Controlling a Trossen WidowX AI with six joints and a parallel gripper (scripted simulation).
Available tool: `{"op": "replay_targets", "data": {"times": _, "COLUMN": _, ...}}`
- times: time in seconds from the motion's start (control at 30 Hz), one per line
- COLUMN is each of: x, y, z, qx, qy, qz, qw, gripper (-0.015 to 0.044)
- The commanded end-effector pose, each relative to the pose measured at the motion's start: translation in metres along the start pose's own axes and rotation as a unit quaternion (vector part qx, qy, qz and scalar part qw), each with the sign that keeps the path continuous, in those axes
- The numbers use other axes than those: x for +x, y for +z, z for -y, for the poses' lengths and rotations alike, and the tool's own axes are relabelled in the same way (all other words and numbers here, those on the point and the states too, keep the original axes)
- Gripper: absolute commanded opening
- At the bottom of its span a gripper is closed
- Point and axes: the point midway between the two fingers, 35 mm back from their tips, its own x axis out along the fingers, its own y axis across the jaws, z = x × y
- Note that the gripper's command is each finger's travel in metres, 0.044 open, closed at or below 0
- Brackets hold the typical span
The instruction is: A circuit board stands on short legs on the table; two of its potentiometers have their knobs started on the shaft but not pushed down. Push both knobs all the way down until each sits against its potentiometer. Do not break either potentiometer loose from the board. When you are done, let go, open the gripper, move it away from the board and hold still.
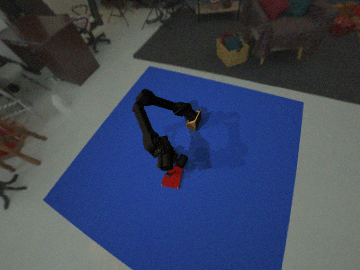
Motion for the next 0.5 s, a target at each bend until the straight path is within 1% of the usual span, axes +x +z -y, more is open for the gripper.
{"op": "replay_targets", "data": {"times": 0.0, "x": 0.0019, "y": -0.0005, "z": 0.0005, "qx": -0.004, "qy": -0.003, "qz": 0.001, "qw": 1.0, "gripper": 0.0}}
{"op": "replay_targets", "data": {"times": 0.47, "x": 0.0005, "y": -0.0005, "z": 0.0005, "qx": -0.004, "qy": -0.003, "qz": 0.001, "qw": 1.0, "gripper": 0.0}}
